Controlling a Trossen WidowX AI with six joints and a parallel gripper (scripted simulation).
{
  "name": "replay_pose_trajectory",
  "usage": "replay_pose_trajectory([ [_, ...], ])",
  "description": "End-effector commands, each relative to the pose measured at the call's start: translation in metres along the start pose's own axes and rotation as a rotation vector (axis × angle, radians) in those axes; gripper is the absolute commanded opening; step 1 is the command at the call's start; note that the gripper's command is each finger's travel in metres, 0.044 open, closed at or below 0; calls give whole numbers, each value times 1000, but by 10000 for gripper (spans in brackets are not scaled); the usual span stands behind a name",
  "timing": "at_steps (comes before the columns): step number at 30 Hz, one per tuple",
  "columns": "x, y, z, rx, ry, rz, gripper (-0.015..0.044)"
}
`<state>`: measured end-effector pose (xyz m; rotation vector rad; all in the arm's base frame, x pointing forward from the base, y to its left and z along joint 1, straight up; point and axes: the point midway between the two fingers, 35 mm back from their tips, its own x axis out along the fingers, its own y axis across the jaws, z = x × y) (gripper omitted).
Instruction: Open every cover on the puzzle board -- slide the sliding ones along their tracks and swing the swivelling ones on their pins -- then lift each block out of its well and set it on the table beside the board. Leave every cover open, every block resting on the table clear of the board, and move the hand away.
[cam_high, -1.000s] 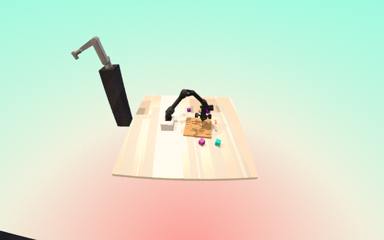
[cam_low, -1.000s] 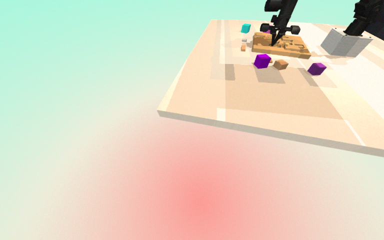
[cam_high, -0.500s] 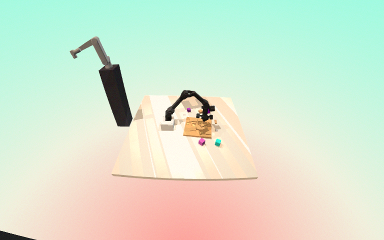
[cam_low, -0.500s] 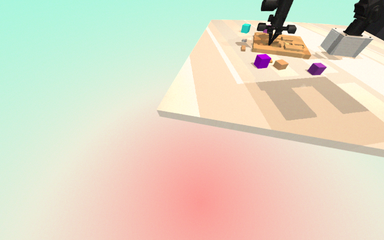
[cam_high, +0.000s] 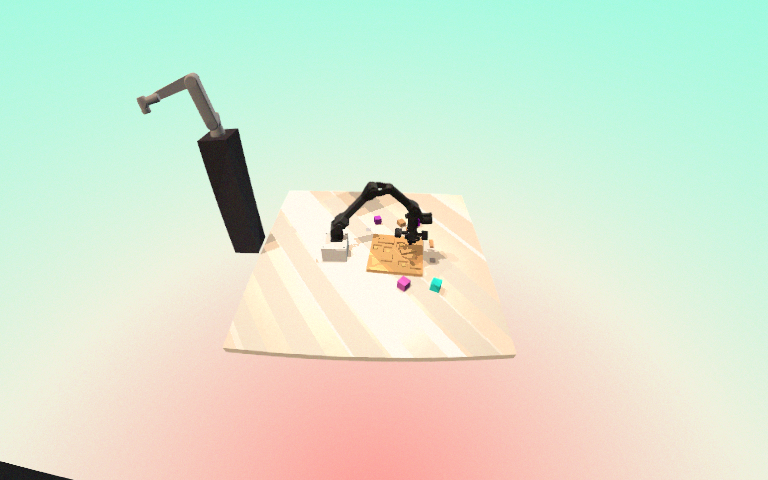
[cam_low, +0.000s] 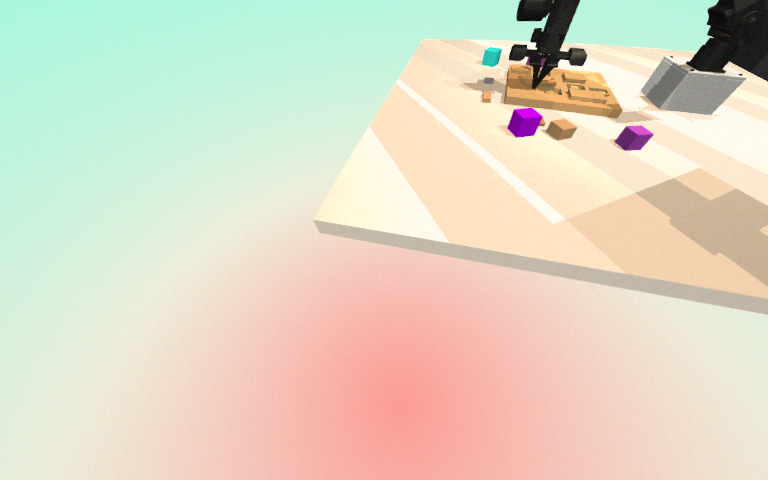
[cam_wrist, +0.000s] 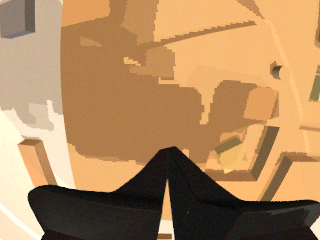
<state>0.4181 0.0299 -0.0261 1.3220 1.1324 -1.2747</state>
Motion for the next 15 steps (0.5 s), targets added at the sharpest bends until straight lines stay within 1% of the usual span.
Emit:
replay_pose_trajectory([
  [1, -1, 5, 4, -4, -1, 5, 0],
  [15, -1, 15, 16, -4, -2, 5, 0],
])
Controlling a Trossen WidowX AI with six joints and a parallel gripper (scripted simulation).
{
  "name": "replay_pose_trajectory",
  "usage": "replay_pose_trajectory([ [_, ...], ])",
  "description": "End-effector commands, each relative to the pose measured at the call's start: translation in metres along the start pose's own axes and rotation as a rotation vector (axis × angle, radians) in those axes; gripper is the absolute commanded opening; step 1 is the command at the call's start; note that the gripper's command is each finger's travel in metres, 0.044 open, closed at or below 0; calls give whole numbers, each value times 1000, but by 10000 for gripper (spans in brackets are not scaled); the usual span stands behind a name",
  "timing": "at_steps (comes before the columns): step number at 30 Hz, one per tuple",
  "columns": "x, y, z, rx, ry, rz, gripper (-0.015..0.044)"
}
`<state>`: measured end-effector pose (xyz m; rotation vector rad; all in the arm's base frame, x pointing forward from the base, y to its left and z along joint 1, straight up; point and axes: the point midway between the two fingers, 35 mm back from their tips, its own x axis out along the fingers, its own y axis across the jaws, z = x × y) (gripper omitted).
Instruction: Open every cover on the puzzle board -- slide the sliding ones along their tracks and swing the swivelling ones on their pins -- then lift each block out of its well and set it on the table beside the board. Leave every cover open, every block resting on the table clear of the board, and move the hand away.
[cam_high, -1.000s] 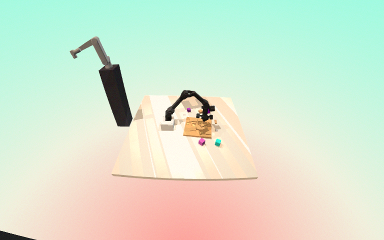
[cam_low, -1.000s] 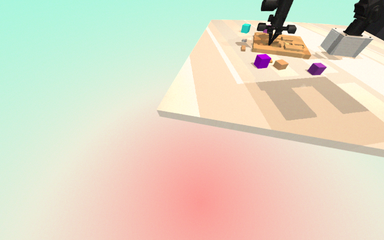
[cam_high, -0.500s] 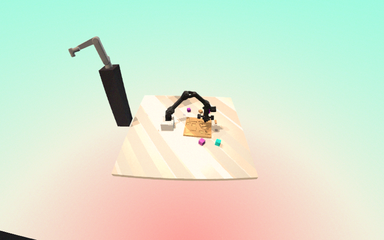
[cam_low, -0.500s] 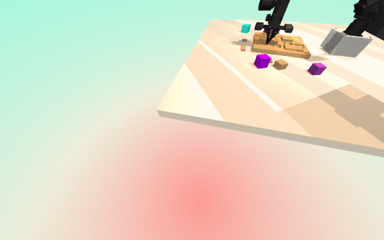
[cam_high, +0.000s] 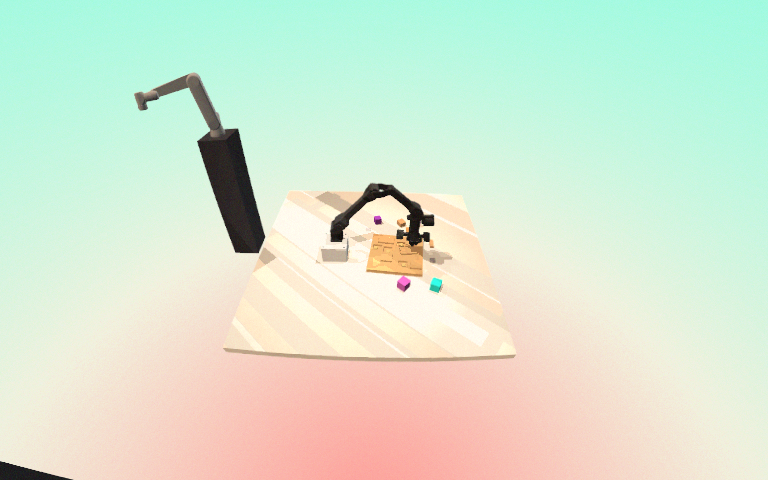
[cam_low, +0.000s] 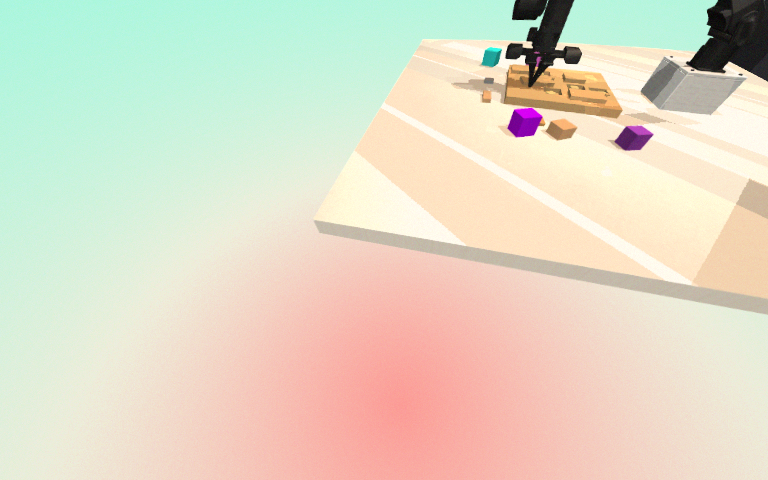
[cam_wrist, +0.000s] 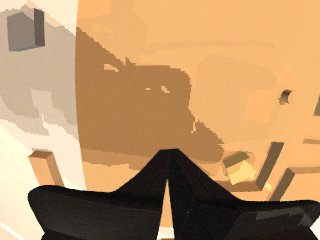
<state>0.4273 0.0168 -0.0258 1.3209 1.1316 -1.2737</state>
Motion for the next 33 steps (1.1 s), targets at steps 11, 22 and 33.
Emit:
replay_pose_trajectory([
  [11, -3, 10, 13, -3, -2, 5, 0],
  [22, -17, 11, 14, -3, -2, 5, 0],
  [33, -31, 11, 14, -3, -2, 5, 0],
])
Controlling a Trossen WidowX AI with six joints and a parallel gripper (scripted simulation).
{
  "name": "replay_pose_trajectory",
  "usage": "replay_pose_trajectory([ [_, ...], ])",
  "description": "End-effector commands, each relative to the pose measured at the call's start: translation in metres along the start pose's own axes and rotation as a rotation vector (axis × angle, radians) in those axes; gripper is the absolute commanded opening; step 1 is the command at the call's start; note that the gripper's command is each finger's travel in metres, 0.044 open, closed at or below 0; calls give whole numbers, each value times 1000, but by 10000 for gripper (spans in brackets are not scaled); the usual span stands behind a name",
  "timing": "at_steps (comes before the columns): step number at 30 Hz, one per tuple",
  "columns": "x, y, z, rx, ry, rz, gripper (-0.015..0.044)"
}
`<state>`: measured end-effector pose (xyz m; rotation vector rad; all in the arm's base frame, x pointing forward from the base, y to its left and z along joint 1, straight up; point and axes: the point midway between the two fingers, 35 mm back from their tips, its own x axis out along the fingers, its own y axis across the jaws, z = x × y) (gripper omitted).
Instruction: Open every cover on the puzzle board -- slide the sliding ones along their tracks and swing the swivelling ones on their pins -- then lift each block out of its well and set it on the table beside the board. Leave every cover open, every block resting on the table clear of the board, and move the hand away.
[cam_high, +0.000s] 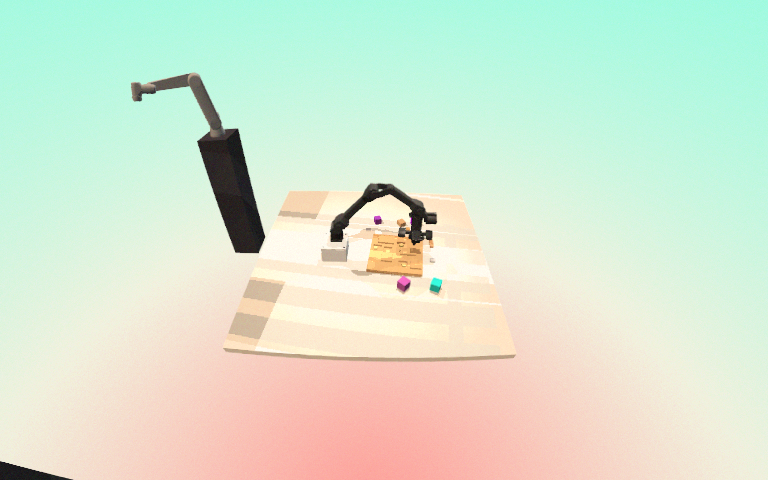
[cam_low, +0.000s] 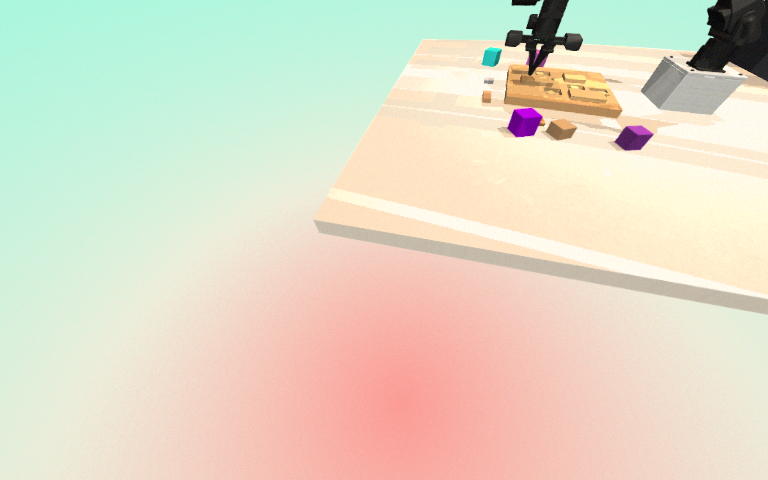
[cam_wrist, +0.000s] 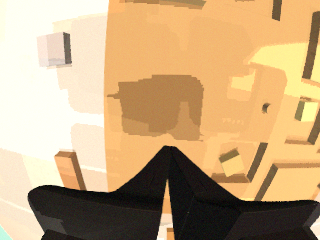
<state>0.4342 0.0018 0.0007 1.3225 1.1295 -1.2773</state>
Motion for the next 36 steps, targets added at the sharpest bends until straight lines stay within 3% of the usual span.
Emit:
replay_pose_trajectory([
  [1, -6, 2, 0, -6, -1, 6, 0],
  [16, -20, -3, 0, -28, 0, 0, 0],
  [34, -42, -92, 2, -768, 1, -4, 0],
  [36, -42, -95, 2, -747, 1, -4, 0],
])
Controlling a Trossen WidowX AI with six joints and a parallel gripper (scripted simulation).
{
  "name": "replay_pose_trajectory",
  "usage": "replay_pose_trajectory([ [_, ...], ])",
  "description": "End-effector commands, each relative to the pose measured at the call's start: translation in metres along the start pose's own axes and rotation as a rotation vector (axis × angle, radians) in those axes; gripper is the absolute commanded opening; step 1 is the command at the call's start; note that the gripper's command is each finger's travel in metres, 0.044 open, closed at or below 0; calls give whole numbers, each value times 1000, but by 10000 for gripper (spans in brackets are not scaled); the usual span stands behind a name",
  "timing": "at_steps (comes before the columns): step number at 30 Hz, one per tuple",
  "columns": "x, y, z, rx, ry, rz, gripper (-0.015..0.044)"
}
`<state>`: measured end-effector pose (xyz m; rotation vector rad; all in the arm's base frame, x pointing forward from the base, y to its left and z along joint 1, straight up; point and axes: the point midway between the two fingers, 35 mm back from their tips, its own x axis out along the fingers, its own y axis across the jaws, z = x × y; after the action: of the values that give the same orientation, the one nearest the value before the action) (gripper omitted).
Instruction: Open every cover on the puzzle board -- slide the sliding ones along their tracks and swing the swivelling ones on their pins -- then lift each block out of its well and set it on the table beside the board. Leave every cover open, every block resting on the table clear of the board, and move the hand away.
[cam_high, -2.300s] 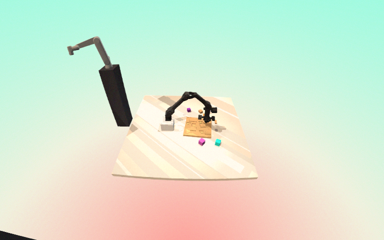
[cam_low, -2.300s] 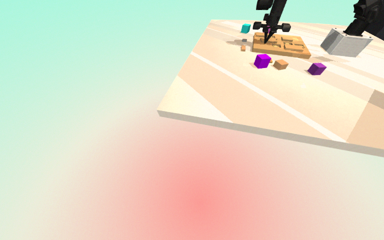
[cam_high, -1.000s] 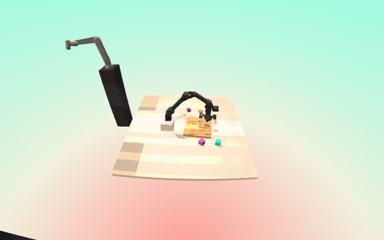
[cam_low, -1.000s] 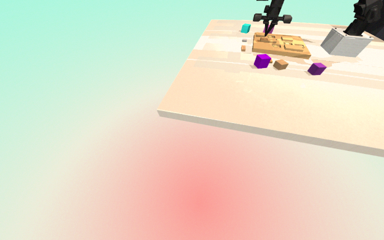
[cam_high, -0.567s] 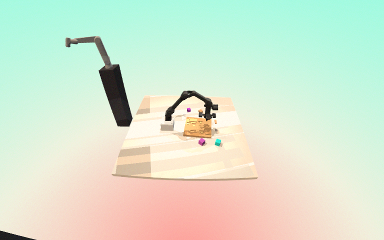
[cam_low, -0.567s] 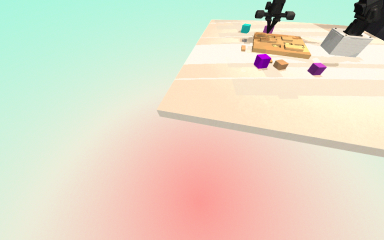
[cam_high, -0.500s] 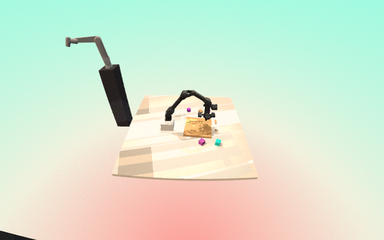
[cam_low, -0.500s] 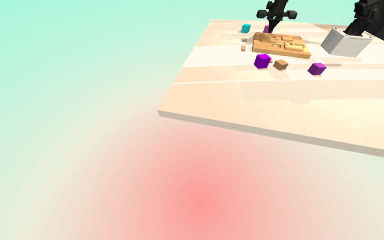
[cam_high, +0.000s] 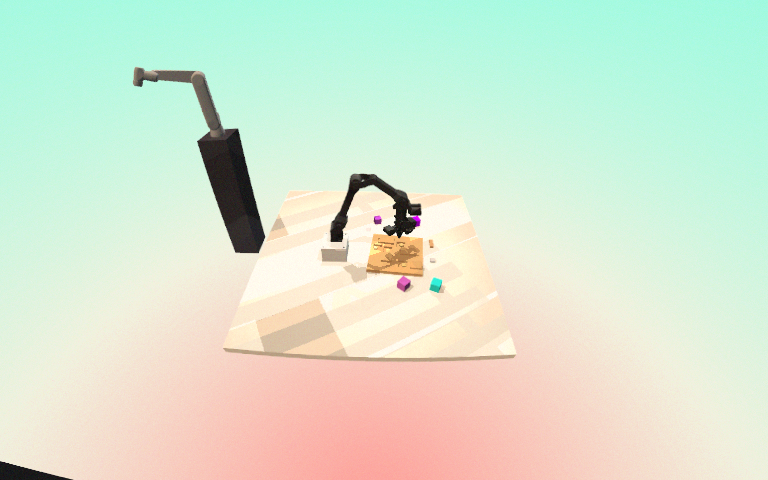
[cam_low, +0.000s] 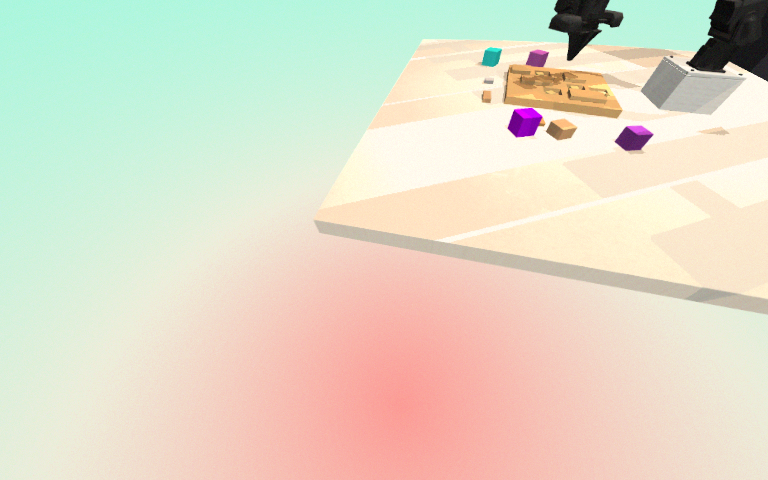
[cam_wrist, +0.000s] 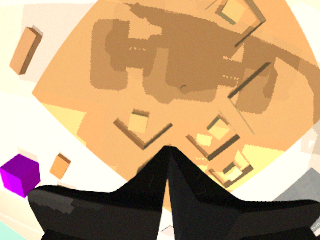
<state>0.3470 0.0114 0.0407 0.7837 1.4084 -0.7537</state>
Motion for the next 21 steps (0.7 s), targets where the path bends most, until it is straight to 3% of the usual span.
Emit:
replay_pose_trajectory([
  [1, 0, -10, -9, -10, 0, -2, 0],
  [9, 1, -41, -34, 200, 1, -3, 0],
  [21, 2, -58, -46, -936, 4, -3, 0],
])
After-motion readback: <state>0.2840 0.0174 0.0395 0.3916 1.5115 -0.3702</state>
